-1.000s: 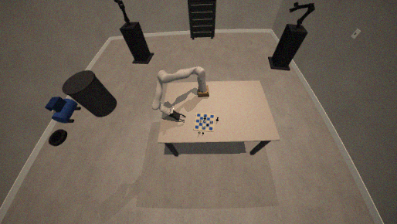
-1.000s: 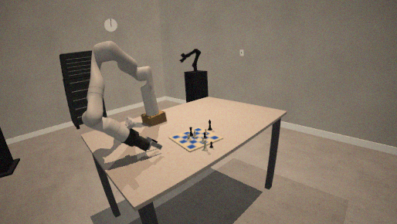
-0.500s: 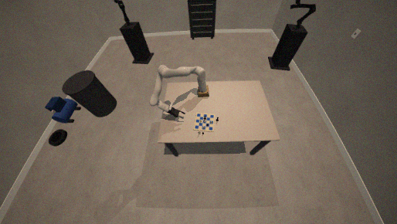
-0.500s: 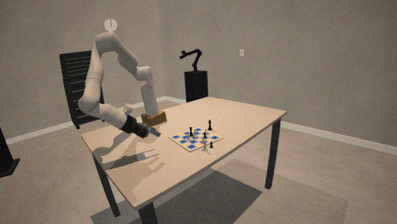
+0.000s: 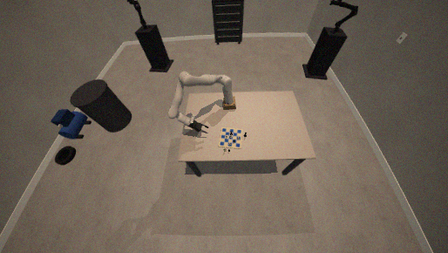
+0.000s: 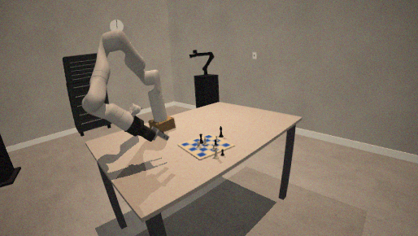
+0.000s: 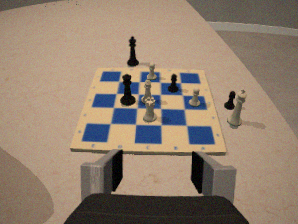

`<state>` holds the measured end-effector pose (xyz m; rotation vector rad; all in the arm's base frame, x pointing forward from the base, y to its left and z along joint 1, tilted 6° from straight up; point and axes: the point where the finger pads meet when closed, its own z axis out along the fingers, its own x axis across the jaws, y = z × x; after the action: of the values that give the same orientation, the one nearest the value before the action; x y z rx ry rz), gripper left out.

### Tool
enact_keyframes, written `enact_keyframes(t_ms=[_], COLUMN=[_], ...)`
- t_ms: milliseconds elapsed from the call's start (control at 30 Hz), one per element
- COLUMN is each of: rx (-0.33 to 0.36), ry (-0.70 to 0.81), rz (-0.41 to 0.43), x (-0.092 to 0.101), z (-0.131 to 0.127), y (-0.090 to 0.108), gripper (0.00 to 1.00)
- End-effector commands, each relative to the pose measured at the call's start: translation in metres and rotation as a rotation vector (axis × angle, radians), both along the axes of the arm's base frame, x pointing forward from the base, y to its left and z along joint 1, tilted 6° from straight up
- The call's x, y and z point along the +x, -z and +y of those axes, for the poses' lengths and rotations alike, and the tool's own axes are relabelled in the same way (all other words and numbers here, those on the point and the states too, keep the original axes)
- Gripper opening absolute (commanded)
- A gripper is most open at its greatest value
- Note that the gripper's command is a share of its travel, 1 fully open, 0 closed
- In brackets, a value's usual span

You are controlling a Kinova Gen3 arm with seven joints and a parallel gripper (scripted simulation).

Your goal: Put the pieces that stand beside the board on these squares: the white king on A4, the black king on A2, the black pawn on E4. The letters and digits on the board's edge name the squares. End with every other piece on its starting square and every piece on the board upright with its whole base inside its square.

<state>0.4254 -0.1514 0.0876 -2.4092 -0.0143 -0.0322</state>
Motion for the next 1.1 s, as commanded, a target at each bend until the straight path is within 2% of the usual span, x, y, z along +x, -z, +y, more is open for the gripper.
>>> enact_keyframes(t_ms=[0, 100, 233, 300, 400, 533, 567, 667, 700, 800, 867, 1000, 1067], rx=[-0.044, -0.099, -0.208, -0.208, -0.31, -0.457, -0.457, -0.562, -0.562, -0.653, -0.653, -0.739, -0.757], ry=[-0.037, -0.103, -0.233, -0.233, -0.352, -0.521, -0.521, -0.64, -0.64, -0.742, -0.742, -0.853, -0.883], rz=[0.005, 0.01, 0.009, 0.009, -0.007, -0.055, -0.055, -0.108, -0.108, -0.169, -0.169, -0.247, -0.279], x=[0.005, 0.01, 0.022, 0.022, 0.035, 0.059, 0.059, 0.079, 0.079, 0.098, 0.098, 0.118, 0.125], z=[0.004, 0.015, 0.035, 0.035, 0.055, 0.085, 0.085, 0.111, 0.111, 0.137, 0.137, 0.168, 0.184], y=[0.002, 0.006, 0.011, 0.011, 0.013, 0.01, 0.01, 0.004, 0.004, -0.005, -0.005, -0.017, -0.022], gripper=[1.0, 1.0, 1.0, 1.0, 1.0, 1.0, 1.0, 1.0, 1.0, 1.0, 1.0, 1.0, 1.0])
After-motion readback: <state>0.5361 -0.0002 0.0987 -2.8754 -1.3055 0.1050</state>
